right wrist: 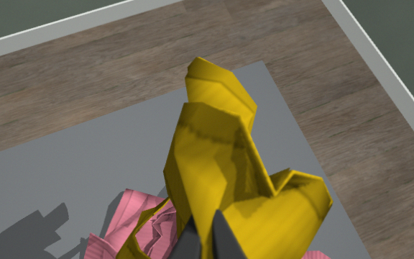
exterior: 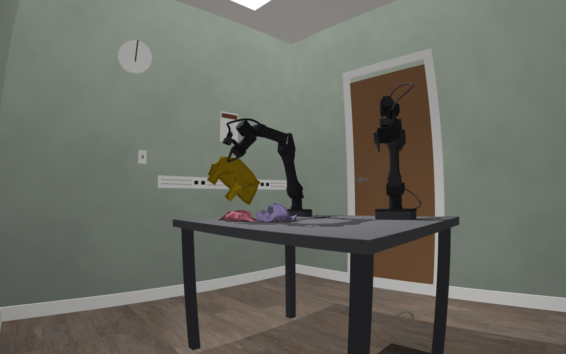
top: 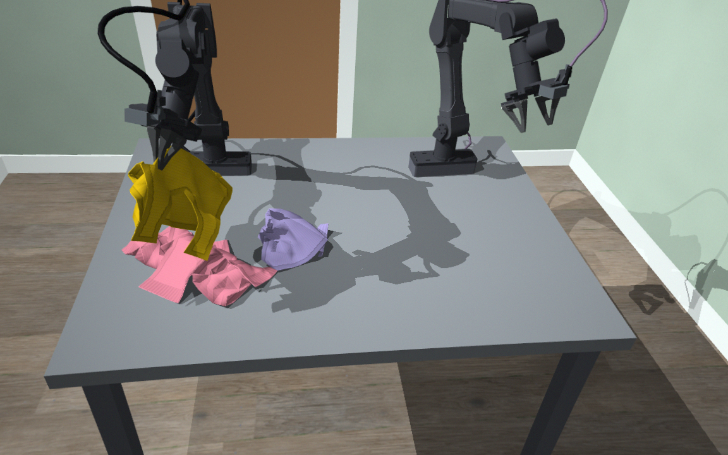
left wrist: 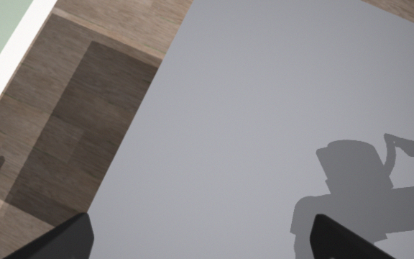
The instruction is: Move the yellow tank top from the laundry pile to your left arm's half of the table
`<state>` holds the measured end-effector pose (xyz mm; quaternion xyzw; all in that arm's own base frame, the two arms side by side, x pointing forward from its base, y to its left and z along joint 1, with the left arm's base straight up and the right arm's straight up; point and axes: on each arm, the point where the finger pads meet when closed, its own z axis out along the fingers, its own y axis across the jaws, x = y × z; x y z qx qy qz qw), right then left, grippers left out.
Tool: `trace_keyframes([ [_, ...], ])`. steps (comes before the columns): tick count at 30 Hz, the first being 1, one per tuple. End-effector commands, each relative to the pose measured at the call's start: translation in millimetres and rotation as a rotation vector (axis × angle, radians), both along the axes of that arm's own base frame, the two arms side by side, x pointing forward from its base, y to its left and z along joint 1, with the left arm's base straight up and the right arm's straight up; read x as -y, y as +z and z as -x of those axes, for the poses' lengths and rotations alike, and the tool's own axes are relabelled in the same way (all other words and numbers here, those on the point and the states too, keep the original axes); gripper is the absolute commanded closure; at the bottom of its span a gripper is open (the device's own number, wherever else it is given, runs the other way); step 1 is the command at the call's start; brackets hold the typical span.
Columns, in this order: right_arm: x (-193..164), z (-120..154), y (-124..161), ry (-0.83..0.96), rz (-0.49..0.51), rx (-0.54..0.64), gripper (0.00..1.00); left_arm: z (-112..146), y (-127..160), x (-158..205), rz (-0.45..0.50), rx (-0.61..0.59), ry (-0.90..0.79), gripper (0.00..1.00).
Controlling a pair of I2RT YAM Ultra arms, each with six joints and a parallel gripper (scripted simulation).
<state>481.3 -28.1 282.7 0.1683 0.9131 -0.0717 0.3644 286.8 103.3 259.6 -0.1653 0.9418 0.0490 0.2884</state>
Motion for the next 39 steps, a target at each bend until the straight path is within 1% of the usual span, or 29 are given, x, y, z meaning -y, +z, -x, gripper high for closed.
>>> trace_keyframes([
  [1, 1.7, 12.8, 56.0, -0.004, 0.029, 0.109, 1.00, -3.0, 25.9, 0.5, -0.031, 0.072, -0.010, 0.08],
  [5, 1.1, 18.3, 72.1, -0.006, 0.038, 0.138, 1.00, -3.0, 25.9, 0.5, -0.031, 0.072, -0.010, 0.08],
  [7, 1.1, 18.3, 72.1, -0.006, 0.038, 0.138, 1.00, -3.0, 25.9, 0.5, -0.031, 0.072, -0.010, 0.08],
  [9, -0.3, 3.8, 40.6, -0.003, 0.043, 0.064, 1.00, -3.0, 25.9, 0.5, -0.031, 0.072, -0.010, 0.08],
  [10, -0.4, 4.1, 40.3, -0.002, 0.044, 0.062, 1.00, -3.0, 25.9, 0.5, -0.031, 0.072, -0.010, 0.08],
  [11, 0.6, 4.7, 43.6, -0.005, 0.043, 0.070, 1.00, -3.0, 25.9, 0.5, -0.031, 0.072, -0.010, 0.08],
  [12, -0.6, 20.9, 75.3, -0.006, 0.035, 0.142, 1.00, -3.0, 25.9, 0.5, -0.031, 0.072, -0.010, 0.08],
  [13, 1.1, 17.8, 70.0, -0.011, 0.032, 0.131, 1.00, -3.0, 25.9, 0.5, -0.031, 0.072, -0.010, 0.08],
  [14, 2.6, 20.9, 79.2, -0.017, 0.026, 0.157, 1.00, -3.0, 25.9, 0.5, -0.031, 0.072, -0.010, 0.08],
  [15, -6.2, 19.9, 84.3, -0.007, 0.019, 0.178, 1.00, -3.0, 25.9, 0.5, -0.031, 0.072, -0.010, 0.08],
  [17, -8.0, 20.9, 81.8, -0.021, 0.022, 0.171, 1.00, -3.0, 25.9, 0.5, -0.031, 0.072, -0.010, 0.08],
  [18, -11.2, 15.5, 71.1, -0.029, 0.026, 0.150, 1.00, -3.0, 25.9, 0.5, -0.031, 0.072, -0.010, 0.08],
  [20, -18.2, 13.0, 61.9, -0.040, 0.033, 0.134, 1.00, -3.0, 25.9, 0.5, -0.031, 0.072, -0.010, 0.08],
  [21, -22.3, 9.0, 36.3, -0.047, 0.045, 0.081, 1.00, -3.0, 25.9, 0.5, -0.031, 0.072, -0.010, 0.08],
  [22, -24.7, 10.3, 46.6, -0.056, 0.046, 0.106, 1.00, -3.0, 25.9, 0.5, -0.031, 0.072, -0.010, 0.08],
  [24, -24.7, 10.3, 46.6, -0.056, 0.046, 0.106, 1.00, -3.0, 25.9, 0.5, -0.031, 0.072, -0.010, 0.08],
  [25, -27.0, 13.5, 56.8, -0.062, 0.043, 0.138, 1.00, -3.0, 25.9, 0.5, -0.031, 0.072, -0.010, 0.08],
  [26, -31.9, 8.0, 36.5, -0.059, 0.054, 0.096, 1.00, -3.0, 25.9, 0.5, -0.031, 0.072, -0.010, 0.08],
  [28, -40.8, 8.5, 33.4, -0.059, 0.062, 0.086, 1.00, -3.0, 25.9, 0.5, -0.031, 0.072, -0.010, 0.08],
  [31, -54.5, 14.2, 45.9, -0.061, 0.060, 0.123, 1.00, -3.0, 25.9, 0.5, -0.031, 0.072, -0.010, 0.08],
  [32, -60.4, 9.0, 38.0, -0.062, 0.066, 0.114, 1.00, -3.0, 25.9, 0.5, -0.031, 0.072, -0.010, 0.08],
  [33, -64.0, 12.9, 37.2, -0.062, 0.069, 0.113, 1.00, -3.0, 25.9, 0.5, -0.031, 0.072, -0.010, 0.08],
  [34, -68.3, 13.7, 27.9, -0.061, 0.079, 0.093, 1.00, -3.0, 25.9, 0.5, -0.031, 0.072, -0.010, 0.08],
  [36, -77.6, 13.6, 33.0, -0.064, 0.080, 0.113, 1.00, -3.0, 25.9, 0.5, -0.031, 0.072, -0.010, 0.08],
  [38, -84.3, 20.6, 46.5, -0.068, 0.073, 0.151, 1.00, -3.0, 25.9, 0.5, -0.031, 0.072, -0.010, 0.08],
  [39, -89.6, 18.9, 46.1, -0.068, 0.074, 0.158, 1.00, -3.0, 25.9, 0.5, -0.031, 0.072, -0.010, 0.08],
])
